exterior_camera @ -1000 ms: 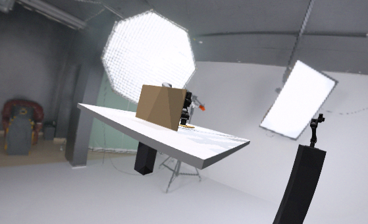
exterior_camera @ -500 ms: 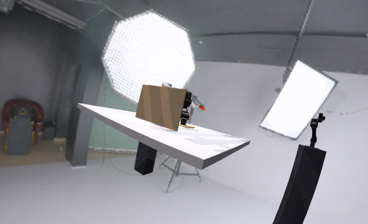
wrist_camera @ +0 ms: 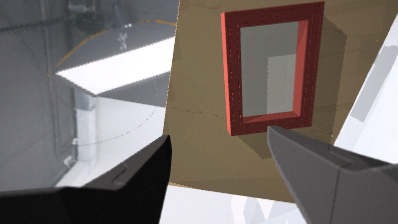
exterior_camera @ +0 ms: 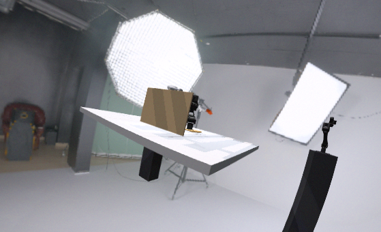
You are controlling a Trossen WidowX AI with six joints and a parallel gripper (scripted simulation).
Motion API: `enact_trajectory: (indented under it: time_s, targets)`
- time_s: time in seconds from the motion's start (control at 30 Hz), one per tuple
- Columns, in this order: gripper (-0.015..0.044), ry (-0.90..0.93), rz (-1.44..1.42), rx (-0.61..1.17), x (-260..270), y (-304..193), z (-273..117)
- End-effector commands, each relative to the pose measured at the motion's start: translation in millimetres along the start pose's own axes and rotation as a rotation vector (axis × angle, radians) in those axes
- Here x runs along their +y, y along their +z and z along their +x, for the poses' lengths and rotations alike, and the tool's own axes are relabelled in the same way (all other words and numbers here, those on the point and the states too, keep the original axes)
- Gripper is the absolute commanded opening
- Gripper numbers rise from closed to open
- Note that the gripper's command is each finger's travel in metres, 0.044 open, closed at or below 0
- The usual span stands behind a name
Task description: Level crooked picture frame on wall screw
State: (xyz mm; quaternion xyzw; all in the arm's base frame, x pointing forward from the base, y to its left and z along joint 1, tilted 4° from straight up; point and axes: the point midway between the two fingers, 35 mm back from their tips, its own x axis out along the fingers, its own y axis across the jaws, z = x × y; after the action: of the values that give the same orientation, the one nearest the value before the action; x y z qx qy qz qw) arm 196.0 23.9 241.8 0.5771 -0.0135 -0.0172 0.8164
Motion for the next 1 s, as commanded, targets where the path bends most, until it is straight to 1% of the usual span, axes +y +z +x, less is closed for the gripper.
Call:
enact_trajectory:
  time_s: [0.0,0.27,0.43,0.6,0.97]
  targets:
    - [0.0260,0.000,-0.005,-0.004,-0.1,0.5,0.0]
    - [0.0260,0.000,0.000,0.000,-0.3,-2.3,5.0]
    - [0.0260,0.004,-0.002,-0.003,-10.4,-13.4,40.8]
    - [0.0260,0.006,-0.005,-0.006,-32.3,-14.5,70.3]
    - [0.0260,0.007,-0.005,-0.006,-36.1,-13.5,76.2]
